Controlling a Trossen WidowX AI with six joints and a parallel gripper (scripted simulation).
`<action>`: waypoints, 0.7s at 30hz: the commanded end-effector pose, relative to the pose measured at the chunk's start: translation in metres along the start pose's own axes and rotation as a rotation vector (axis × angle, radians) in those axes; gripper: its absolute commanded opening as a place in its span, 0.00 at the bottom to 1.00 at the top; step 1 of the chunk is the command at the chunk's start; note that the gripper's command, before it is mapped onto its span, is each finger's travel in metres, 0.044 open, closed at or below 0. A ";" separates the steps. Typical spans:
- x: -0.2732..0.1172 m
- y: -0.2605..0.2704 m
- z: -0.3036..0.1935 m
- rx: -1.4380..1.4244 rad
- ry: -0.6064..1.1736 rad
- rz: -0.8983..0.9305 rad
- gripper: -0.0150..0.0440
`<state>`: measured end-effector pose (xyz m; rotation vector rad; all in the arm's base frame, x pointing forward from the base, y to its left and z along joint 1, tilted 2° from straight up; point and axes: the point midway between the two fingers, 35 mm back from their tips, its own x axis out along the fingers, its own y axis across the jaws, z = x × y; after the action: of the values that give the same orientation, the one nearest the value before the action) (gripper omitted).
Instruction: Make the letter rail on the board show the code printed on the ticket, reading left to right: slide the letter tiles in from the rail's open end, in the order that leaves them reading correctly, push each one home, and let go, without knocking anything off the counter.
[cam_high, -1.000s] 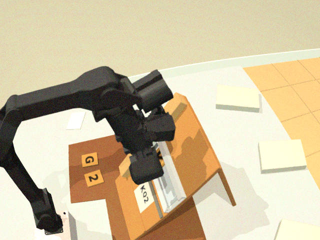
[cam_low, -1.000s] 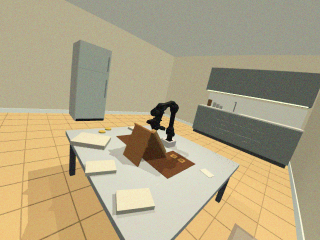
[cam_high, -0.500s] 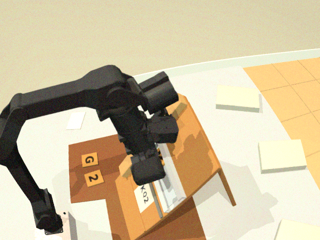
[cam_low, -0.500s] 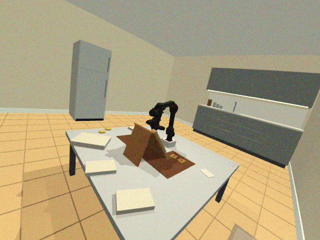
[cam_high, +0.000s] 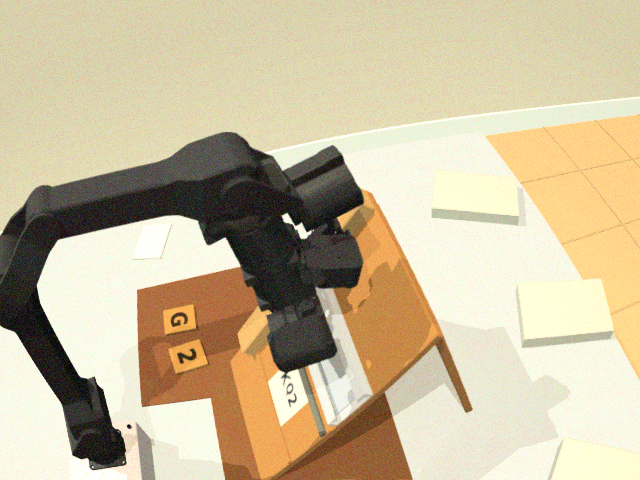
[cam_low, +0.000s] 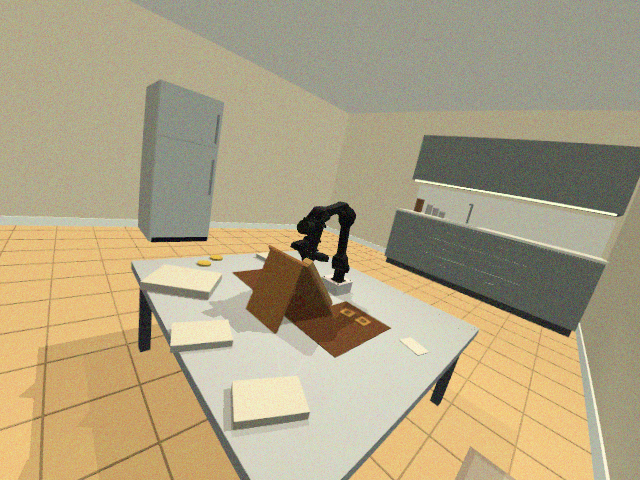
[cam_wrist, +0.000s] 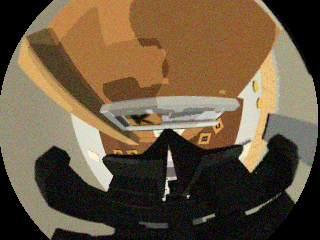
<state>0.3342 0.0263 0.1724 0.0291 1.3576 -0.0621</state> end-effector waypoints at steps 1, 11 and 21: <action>0.004 0.001 0.003 -0.004 0.005 0.002 0.25; 0.007 0.001 0.006 -0.004 0.004 0.002 0.25; 0.011 0.000 0.009 -0.004 0.004 0.002 0.25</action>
<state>0.3426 0.0257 0.1665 0.0289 1.3574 -0.0621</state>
